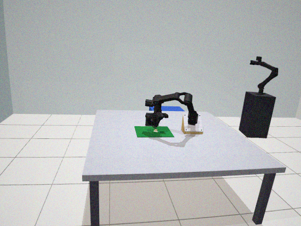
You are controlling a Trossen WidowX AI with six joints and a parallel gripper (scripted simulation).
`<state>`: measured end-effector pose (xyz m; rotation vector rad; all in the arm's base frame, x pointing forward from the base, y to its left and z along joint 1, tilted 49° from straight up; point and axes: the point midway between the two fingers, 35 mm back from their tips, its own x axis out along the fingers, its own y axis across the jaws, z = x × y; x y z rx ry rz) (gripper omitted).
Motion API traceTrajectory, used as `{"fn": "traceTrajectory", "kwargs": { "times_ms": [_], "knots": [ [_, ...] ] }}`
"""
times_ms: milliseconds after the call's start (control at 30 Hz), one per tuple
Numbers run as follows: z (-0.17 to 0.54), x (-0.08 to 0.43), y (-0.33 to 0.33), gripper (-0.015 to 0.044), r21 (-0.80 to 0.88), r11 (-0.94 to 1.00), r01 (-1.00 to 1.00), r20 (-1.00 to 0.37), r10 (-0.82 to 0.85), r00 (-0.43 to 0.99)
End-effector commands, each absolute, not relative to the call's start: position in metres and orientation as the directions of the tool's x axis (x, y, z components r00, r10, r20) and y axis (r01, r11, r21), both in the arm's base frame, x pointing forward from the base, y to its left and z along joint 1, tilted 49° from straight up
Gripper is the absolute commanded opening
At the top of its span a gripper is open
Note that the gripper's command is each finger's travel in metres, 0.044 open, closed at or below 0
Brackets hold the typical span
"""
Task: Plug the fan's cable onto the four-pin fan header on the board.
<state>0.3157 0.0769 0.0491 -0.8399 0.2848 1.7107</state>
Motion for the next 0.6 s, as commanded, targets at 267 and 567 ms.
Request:
{"fn": "traceTrajectory", "kwargs": {
  "times_ms": [267, 567],
  "knots": [
    [0.034, 0.315, 0.067, 0.0, -0.507, -0.542, -0.671, -0.662, 0.743, -0.1],
    [0.026, 0.314, 0.06, 0.0, -0.65, -0.634, -0.42, -0.661, 0.744, -0.1]
  ]
}}
